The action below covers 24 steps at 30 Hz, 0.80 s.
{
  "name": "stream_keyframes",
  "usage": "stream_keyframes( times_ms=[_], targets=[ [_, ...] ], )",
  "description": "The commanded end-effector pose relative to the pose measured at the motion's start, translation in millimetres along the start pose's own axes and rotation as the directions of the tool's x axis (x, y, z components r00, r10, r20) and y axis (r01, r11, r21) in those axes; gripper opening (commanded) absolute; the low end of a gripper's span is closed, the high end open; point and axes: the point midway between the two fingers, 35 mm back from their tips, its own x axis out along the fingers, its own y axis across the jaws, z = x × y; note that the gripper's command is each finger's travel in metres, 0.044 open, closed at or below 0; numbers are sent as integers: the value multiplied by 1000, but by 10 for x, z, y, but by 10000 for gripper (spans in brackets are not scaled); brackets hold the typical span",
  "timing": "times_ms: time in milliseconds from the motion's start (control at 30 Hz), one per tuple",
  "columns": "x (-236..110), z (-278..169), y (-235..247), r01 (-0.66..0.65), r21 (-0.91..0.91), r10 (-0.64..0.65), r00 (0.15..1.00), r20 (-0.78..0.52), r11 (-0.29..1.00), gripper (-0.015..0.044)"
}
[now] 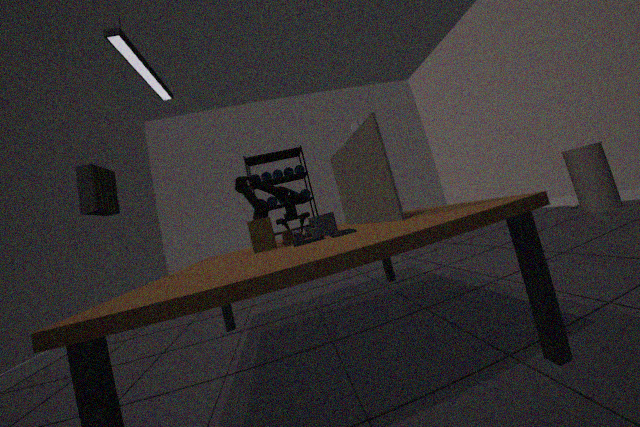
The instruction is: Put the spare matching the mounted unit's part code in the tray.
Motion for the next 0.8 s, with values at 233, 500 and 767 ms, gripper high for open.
stream_keyframes(
  times_ms=[233, 500, 767],
  targets=[
    [161, -7, 50, -5, 11, 5, 1000, 3, 1000, 300],
    [161, -7, 50, -5, 11, 5, 1000, 3, 1000, 300],
    [161, -7, 50, -5, 11, 5, 1000, 3, 1000, 300]
  ],
)
